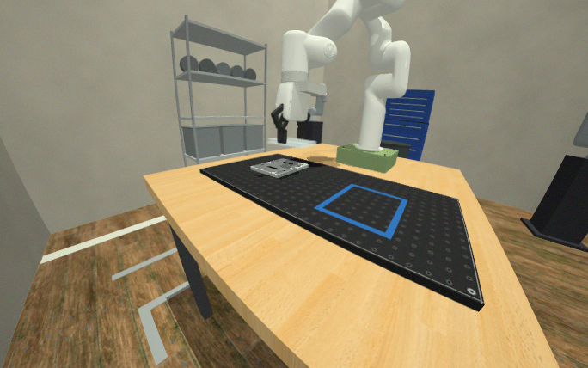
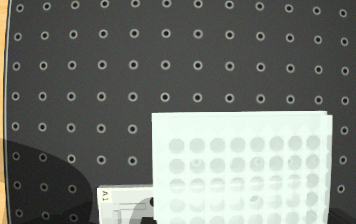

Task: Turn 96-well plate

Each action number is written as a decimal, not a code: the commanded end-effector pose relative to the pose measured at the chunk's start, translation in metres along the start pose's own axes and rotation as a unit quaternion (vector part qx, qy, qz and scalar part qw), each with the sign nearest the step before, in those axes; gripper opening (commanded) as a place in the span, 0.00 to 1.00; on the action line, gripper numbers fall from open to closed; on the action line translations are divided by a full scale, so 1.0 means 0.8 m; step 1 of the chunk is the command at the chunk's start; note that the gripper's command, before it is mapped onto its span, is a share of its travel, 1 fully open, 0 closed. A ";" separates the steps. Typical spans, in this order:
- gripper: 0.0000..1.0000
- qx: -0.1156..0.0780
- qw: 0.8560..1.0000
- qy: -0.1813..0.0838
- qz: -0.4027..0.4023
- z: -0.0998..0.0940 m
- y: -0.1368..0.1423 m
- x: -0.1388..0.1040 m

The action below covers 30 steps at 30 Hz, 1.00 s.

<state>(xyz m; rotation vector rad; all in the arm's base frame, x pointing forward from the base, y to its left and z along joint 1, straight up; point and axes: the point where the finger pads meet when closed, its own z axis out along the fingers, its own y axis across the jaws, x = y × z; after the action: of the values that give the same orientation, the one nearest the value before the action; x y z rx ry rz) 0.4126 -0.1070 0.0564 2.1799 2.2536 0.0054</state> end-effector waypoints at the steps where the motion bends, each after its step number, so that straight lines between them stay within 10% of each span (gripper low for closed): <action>1: 0.00 -0.002 1.000 0.000 0.000 -0.002 -0.002 -0.018; 21: 0.00 -0.002 1.000 0.000 0.000 -0.004 -0.011 -0.067; 30: 0.00 -0.002 0.989 0.000 0.149 -0.004 -0.011 -0.067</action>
<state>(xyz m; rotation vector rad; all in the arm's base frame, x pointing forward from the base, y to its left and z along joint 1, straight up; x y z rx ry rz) 0.4044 -0.1603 0.0583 2.3639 2.0603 0.0047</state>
